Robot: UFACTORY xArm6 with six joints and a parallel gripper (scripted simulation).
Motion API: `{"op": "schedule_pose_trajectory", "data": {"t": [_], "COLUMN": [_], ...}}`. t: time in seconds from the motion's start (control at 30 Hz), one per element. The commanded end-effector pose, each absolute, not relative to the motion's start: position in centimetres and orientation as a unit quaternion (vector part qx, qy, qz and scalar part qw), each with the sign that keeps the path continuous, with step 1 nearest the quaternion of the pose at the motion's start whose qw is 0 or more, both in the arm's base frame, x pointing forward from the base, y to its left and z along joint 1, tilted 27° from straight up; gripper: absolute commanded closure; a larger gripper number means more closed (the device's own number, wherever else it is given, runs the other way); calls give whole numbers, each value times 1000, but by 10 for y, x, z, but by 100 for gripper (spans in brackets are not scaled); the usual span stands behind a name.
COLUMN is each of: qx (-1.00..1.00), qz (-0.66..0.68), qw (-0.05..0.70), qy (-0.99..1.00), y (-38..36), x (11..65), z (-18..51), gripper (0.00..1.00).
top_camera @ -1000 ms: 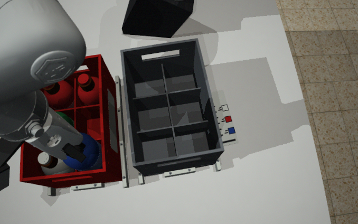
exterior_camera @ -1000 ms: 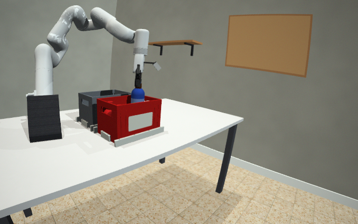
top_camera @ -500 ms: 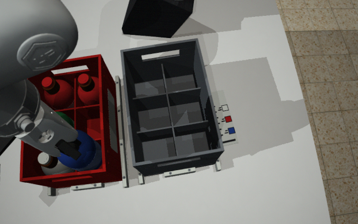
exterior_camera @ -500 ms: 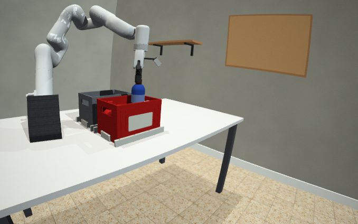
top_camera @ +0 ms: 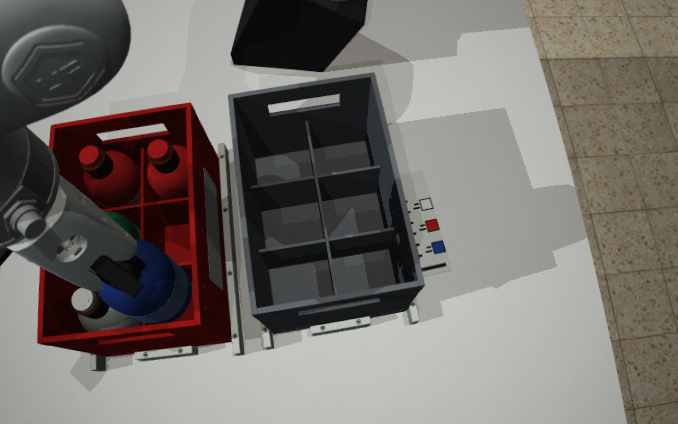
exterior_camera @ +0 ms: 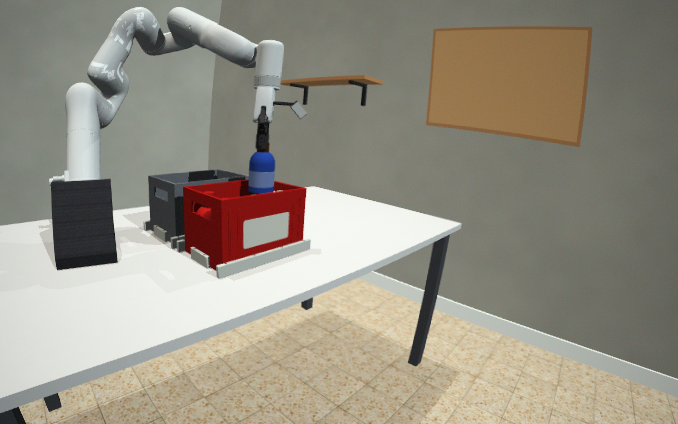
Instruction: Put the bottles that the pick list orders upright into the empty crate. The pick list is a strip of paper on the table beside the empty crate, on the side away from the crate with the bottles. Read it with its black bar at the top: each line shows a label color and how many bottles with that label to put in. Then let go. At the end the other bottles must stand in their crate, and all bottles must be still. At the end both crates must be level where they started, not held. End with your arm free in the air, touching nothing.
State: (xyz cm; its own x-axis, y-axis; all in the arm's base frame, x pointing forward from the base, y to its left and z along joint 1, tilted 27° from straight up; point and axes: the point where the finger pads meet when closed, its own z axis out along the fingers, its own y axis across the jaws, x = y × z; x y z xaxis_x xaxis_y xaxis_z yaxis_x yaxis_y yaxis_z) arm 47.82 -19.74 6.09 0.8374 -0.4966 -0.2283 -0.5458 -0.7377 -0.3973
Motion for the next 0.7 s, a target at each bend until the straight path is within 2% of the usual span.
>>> {"op": "schedule_pose_trajectory", "data": {"t": [0.0,0.67], "qx": [-931,-931], "qz": [51,51], "qw": [229,229], "qy": [280,280], "y": [-202,-215], "x": [479,478], "z": [68,95], "gripper": [100,100]}}
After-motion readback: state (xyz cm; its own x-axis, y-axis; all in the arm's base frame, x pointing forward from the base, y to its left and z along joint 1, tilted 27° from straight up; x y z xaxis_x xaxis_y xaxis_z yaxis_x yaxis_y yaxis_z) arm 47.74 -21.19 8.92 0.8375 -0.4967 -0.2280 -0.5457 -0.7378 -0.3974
